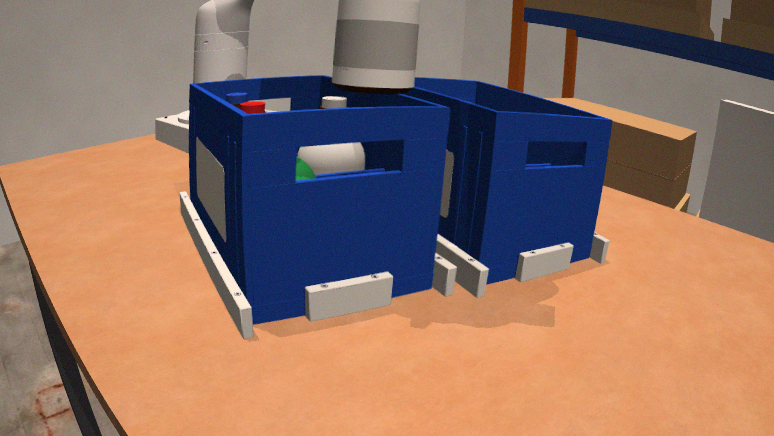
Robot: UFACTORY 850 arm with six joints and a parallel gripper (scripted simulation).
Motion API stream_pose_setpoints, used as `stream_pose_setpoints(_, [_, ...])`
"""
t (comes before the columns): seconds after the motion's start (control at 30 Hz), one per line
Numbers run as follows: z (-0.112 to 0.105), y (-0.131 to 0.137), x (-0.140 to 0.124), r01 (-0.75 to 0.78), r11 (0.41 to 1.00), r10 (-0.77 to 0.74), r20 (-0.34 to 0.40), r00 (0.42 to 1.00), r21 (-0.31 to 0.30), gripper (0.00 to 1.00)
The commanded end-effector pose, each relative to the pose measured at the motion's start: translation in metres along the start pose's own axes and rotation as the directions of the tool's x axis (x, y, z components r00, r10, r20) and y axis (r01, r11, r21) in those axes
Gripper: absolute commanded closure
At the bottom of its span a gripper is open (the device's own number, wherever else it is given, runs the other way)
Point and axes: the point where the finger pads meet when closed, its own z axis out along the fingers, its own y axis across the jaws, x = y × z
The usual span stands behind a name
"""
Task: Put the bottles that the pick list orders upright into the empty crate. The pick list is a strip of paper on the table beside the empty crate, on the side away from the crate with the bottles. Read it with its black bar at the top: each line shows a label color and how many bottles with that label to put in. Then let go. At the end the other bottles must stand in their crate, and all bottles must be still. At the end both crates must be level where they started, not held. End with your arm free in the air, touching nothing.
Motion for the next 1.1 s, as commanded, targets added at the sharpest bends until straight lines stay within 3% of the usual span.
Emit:
stream_pose_setpoints(0.0, [-0.006, 0.0, 0.0, 0.0, 1.0, 0.0, -0.002, 1.0, -0.002, 1.0])
stream_pose_setpoints(0.27, [-0.006, 0.0, 0.0, 0.0, 1.0, 0.0, -0.002, 1.0, -0.002, 1.0])
stream_pose_setpoints(1.07, [-0.006, -0.04, 0.0, 0.0, 1.0, 0.0, -0.002, 1.0, -0.001, 1.0])
